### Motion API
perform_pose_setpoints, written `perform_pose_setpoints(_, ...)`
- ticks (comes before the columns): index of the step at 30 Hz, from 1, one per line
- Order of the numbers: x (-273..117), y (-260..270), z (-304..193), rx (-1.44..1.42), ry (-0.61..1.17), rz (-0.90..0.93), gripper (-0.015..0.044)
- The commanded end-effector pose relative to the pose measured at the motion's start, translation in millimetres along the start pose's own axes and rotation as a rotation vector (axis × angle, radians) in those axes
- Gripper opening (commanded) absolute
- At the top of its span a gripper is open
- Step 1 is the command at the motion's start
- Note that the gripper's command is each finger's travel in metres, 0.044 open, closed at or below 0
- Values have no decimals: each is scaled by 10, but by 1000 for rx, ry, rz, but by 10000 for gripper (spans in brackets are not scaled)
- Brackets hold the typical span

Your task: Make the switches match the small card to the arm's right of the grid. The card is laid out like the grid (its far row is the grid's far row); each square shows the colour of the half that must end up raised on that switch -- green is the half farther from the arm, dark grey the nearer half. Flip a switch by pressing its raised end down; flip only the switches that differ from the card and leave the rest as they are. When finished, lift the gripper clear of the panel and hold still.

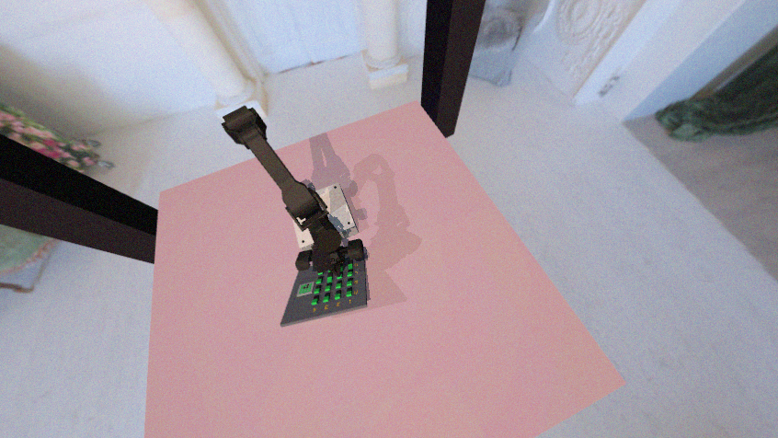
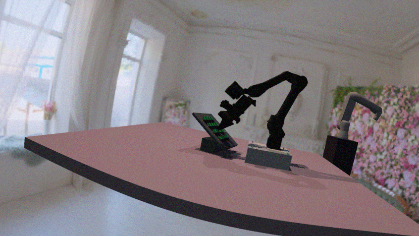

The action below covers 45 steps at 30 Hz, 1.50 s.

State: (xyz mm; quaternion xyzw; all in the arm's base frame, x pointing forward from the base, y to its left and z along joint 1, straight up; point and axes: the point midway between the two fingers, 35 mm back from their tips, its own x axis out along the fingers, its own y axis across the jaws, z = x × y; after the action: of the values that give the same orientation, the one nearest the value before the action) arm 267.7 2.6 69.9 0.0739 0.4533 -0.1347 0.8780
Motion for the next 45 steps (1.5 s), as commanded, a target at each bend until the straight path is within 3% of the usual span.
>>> perform_pose_setpoints(1, 9, 5, -7, -5, 2, 4, 0)
perform_pose_setpoints(30, 48, 5, -6, -5, 2, 4, 0)
perform_pose_setpoints(38, -588, 6, -29, -4, -21, 4, 0)
perform_pose_setpoints(45, -591, 129, -222, -1, -10, 5, 0)
